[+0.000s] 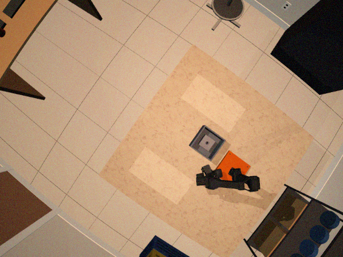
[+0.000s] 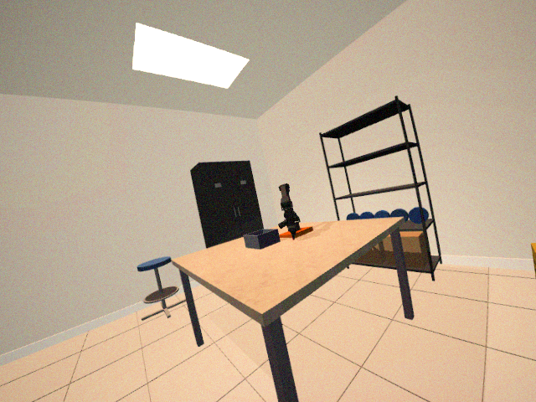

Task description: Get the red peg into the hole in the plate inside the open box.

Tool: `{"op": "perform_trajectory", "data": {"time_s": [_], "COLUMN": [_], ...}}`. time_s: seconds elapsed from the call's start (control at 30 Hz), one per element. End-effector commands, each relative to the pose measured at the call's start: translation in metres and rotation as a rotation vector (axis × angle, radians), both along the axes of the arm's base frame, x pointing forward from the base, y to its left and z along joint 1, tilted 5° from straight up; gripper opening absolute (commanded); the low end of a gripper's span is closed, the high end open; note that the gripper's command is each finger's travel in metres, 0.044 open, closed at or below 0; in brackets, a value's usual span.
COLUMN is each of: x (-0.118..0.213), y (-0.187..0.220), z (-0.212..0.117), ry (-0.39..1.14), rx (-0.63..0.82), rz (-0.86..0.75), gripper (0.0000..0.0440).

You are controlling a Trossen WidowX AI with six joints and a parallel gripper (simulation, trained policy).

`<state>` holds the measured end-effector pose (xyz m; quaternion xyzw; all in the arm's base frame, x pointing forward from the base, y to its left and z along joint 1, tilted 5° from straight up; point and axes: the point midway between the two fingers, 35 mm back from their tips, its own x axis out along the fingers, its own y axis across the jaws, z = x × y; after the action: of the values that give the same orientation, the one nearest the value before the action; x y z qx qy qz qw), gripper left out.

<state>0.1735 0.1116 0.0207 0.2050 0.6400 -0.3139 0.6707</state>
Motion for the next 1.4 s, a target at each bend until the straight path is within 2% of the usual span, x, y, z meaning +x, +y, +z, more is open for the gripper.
{"op": "perform_trajectory", "data": {"time_s": [0.0,0.2,0.3,0.4,0.97,1.37], "x": [-0.001,-0.004,-0.006,0.003,0.023,0.048], "y": [-0.004,-0.008,-0.011,-0.014,-0.036,-0.059], "z": [-0.007,-0.011,-0.012,0.000,0.069,0.119], "ry": [0.011,0.042,0.058,0.020,-0.111,-0.221], "rx": [-0.017,-0.041,-0.060,-0.074,-0.135,-0.154], "rz": [0.000,-0.006,-0.009,0.000,0.014,-0.077], "gripper": [0.0226,0.0071,0.0012,0.0000,0.0000,0.0000]}}
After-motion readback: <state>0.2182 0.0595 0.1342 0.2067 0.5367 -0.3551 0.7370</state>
